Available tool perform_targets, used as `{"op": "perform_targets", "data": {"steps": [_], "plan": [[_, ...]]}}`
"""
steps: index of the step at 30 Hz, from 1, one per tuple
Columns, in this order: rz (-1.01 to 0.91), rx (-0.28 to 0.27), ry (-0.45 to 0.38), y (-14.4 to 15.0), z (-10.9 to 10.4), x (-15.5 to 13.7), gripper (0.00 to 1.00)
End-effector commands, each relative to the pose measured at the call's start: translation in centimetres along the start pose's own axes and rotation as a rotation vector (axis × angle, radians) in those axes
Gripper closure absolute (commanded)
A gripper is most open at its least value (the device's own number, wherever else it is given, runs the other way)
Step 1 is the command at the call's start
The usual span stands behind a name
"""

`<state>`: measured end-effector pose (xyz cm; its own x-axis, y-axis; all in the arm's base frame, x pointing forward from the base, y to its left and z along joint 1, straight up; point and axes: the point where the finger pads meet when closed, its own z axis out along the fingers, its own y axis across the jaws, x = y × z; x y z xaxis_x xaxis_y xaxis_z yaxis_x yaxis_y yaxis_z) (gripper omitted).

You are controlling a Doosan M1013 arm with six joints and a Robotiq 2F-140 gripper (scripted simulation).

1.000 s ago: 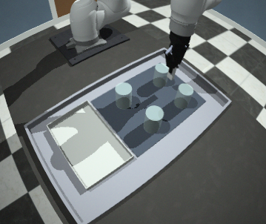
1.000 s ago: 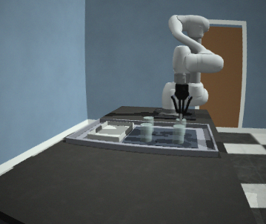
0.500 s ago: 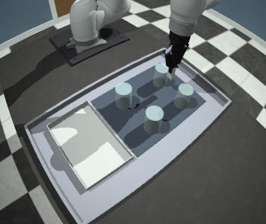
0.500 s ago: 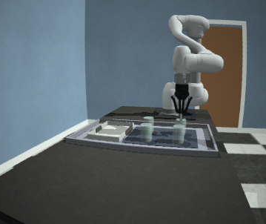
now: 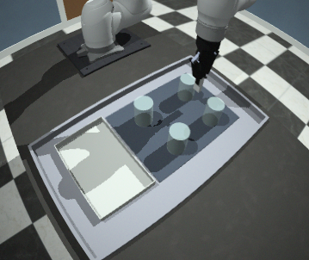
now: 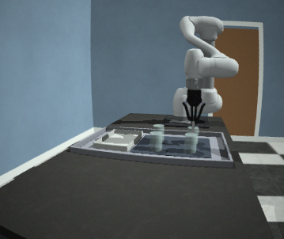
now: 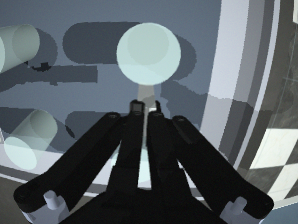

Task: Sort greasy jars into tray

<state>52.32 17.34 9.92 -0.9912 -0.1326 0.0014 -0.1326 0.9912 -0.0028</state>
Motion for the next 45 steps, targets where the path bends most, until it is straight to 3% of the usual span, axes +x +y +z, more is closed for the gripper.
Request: {"op": "perform_targets", "data": {"steps": [1,45], "plan": [[0.0,0.0,0.0,0.0,-0.01,0.03,1.0],[0.0,0.0,0.0,0.0,-0.16,0.54,1.0]]}}
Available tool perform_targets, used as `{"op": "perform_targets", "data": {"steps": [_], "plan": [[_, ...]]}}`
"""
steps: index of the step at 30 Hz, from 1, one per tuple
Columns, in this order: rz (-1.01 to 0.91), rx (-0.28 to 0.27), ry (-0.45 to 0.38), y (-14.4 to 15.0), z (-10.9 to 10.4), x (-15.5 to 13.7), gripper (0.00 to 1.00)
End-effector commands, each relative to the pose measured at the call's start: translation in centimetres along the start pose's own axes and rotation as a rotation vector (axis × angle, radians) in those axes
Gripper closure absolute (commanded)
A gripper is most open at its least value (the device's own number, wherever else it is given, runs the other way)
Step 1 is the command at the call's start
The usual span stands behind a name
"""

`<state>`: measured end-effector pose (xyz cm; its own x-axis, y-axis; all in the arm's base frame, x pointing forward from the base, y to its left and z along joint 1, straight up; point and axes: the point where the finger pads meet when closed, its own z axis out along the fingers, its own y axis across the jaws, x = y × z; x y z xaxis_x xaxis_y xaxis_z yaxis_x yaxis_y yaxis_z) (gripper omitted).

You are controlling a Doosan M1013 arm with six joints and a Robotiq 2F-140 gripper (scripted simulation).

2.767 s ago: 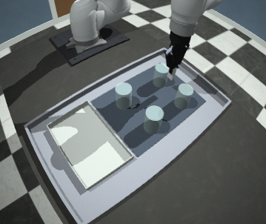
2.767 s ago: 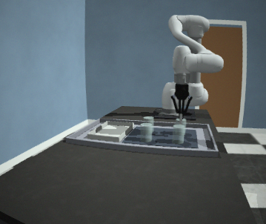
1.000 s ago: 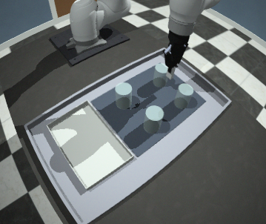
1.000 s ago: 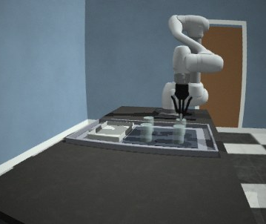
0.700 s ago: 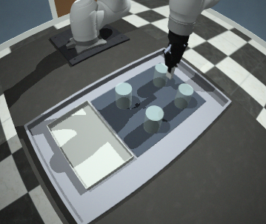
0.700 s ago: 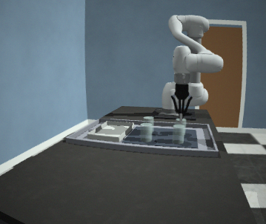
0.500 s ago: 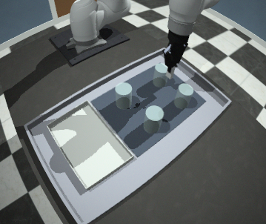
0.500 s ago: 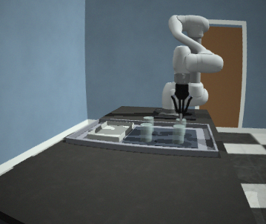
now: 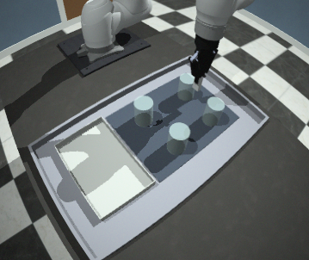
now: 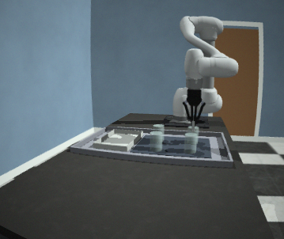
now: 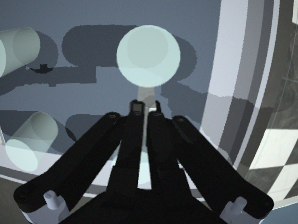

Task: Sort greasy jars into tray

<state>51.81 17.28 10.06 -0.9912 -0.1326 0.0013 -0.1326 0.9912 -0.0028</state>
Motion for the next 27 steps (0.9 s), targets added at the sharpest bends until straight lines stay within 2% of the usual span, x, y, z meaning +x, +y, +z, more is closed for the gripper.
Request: {"op": "perform_targets", "data": {"steps": [1,27], "plan": [[0.0,0.0,0.0,0.0,-0.03,0.04,1.0],[0.0,0.0,0.0,0.0,-0.29,0.36,1.0]]}}
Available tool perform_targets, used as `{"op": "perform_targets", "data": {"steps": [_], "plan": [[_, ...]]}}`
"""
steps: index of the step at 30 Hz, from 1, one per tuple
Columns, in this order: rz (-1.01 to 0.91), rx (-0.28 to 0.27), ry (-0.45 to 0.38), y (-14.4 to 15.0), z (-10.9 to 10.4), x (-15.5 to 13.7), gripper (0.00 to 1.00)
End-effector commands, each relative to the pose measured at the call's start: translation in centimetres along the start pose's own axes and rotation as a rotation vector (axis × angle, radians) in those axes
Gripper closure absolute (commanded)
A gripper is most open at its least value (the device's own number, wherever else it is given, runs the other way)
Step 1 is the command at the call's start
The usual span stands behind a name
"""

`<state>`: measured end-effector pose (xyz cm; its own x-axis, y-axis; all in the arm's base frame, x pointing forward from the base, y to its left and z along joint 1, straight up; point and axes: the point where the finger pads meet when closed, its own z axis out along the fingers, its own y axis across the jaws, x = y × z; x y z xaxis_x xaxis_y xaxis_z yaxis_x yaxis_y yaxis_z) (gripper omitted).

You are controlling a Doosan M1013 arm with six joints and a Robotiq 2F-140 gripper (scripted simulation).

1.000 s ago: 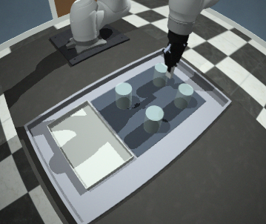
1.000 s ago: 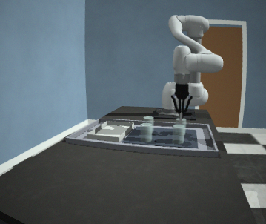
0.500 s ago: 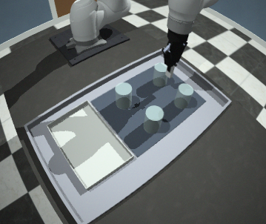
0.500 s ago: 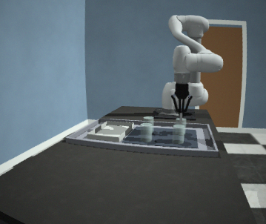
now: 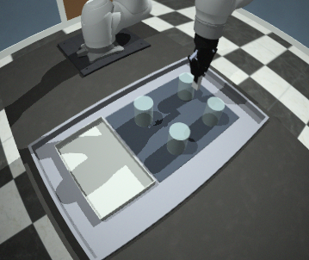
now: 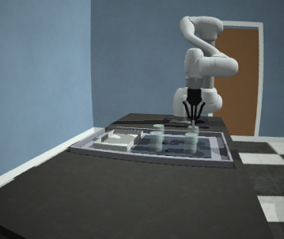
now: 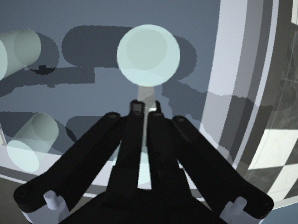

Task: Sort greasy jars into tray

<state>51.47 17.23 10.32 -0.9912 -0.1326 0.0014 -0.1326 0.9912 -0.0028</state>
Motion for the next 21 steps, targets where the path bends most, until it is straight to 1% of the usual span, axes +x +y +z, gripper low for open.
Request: {"op": "perform_targets", "data": {"steps": [1,21], "plan": [[0.0,0.0,0.0,0.0,-0.03,0.04,1.0],[0.0,0.0,0.0,0.0,-0.2,0.25,1.0]]}}
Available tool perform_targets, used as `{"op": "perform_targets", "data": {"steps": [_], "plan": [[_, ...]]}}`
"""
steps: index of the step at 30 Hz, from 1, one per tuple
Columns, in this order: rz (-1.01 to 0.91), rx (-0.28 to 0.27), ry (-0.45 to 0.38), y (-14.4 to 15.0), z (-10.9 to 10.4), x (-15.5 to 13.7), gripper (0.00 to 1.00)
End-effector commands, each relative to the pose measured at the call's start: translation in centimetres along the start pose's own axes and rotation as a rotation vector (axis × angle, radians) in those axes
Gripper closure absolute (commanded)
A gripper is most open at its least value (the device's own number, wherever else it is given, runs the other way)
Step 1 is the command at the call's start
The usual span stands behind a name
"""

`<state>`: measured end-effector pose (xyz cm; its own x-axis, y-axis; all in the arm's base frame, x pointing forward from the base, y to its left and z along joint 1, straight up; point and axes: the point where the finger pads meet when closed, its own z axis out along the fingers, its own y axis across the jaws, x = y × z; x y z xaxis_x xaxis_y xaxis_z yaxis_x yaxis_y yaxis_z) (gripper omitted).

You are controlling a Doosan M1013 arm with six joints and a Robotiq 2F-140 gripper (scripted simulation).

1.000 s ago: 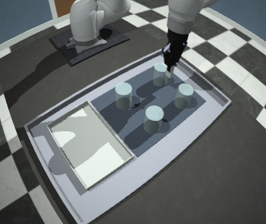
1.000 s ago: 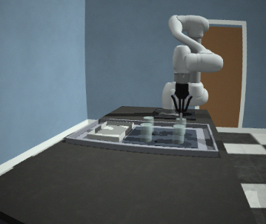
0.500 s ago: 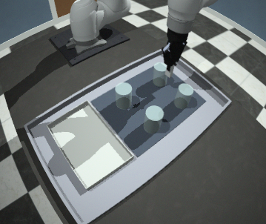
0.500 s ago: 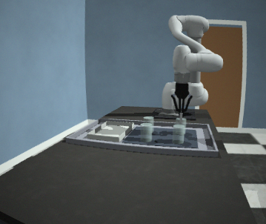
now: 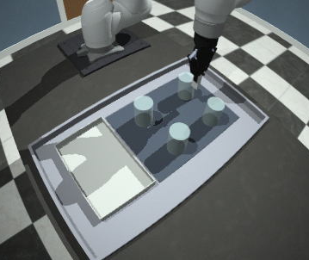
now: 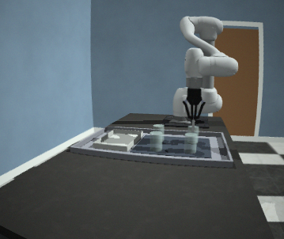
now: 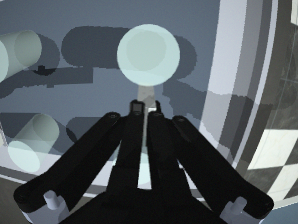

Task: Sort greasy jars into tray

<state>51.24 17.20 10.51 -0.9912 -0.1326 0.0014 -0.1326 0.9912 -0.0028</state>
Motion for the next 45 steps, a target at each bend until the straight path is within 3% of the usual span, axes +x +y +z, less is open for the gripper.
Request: {"op": "perform_targets", "data": {"steps": [1,21,31,45], "plan": [[0.0,0.0,0.0,0.0,0.0,0.0,1.0],[0.0,0.0,0.0,0.0,-0.2,0.3,1.0],[0.0,0.0,0.0,0.0,0.5,-2.2,1.0],[0.0,0.0,0.0,0.0,0.6,-2.5,1.0]]}}
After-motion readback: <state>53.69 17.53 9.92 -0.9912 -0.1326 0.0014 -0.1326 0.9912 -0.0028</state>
